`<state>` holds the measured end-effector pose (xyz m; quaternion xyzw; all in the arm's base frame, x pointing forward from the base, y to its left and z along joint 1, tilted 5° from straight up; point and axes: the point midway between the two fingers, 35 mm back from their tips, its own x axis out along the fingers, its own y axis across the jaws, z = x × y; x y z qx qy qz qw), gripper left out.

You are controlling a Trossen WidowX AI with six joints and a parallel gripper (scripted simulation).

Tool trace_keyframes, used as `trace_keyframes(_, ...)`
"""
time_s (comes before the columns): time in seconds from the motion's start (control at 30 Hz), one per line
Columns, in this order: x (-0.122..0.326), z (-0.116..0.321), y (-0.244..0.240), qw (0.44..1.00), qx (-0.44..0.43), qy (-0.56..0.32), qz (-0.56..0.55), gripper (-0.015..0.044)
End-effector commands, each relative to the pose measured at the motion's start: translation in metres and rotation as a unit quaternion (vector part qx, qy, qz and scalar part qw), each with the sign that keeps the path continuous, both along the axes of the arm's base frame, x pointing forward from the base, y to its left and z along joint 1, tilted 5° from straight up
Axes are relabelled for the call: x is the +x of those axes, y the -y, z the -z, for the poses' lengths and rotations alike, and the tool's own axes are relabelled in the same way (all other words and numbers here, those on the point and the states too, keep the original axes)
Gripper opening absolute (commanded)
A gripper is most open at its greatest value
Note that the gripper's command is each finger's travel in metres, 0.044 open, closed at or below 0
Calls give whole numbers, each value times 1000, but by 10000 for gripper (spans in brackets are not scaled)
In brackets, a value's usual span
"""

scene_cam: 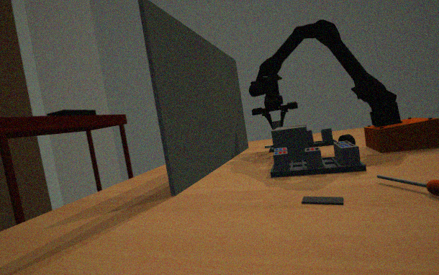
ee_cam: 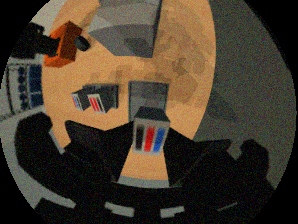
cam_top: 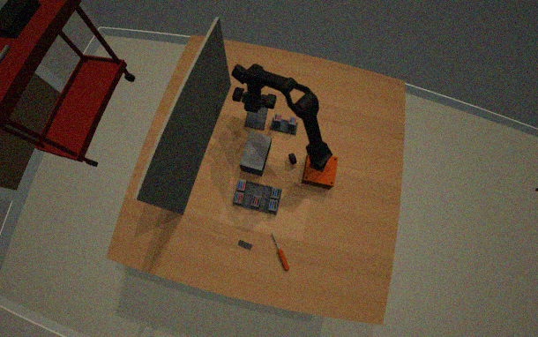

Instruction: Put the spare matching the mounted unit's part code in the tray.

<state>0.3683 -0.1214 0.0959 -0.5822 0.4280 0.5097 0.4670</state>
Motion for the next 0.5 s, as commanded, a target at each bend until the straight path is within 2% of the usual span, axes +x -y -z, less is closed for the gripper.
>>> trace_keyframes(0.0,0,5,-1,1000,2,0,-1,0)
trace_keyframes(0.47,1,18,-1,1000,2,0,-1,0)
